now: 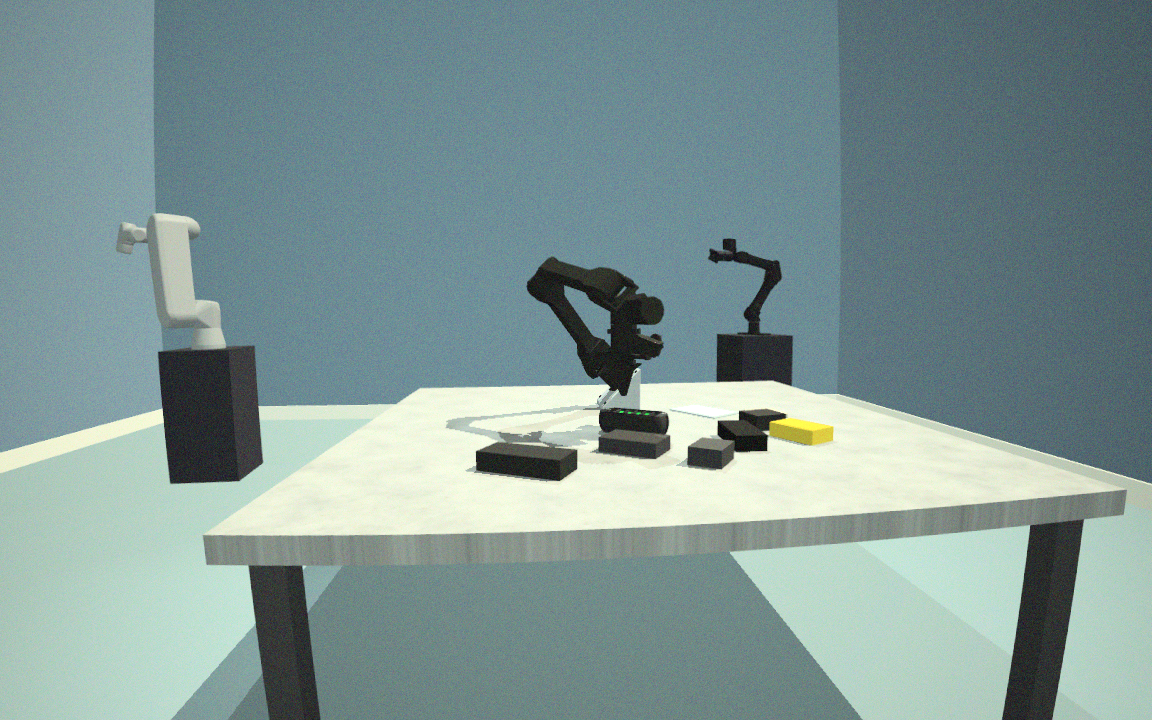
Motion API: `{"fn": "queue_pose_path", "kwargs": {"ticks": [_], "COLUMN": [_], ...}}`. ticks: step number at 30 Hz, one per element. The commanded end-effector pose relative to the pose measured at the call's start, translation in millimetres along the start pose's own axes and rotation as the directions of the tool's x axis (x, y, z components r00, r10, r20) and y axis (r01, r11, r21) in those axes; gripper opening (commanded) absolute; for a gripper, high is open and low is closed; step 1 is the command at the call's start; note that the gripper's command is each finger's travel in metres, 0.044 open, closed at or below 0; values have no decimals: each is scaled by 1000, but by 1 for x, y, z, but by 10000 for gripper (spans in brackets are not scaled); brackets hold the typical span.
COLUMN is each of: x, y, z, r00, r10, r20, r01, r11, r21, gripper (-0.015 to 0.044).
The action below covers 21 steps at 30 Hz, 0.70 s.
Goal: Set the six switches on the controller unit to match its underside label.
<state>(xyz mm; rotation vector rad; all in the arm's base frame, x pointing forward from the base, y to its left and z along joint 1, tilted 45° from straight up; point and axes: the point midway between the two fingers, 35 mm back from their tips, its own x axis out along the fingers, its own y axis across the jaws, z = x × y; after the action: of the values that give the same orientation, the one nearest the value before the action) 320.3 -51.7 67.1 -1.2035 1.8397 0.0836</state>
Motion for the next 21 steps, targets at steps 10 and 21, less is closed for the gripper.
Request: {"fn": "queue_pose_path", "kwargs": {"ticks": [10, 21], "x": [9, 26], "y": [13, 13], "z": [11, 11], "r00": [1000, 1000], "r10": [2, 1], "r20": [2, 2], "r01": [-1, -1], "r11": [1000, 1000], "r21": [-10, -10], "gripper": [0, 0]}}
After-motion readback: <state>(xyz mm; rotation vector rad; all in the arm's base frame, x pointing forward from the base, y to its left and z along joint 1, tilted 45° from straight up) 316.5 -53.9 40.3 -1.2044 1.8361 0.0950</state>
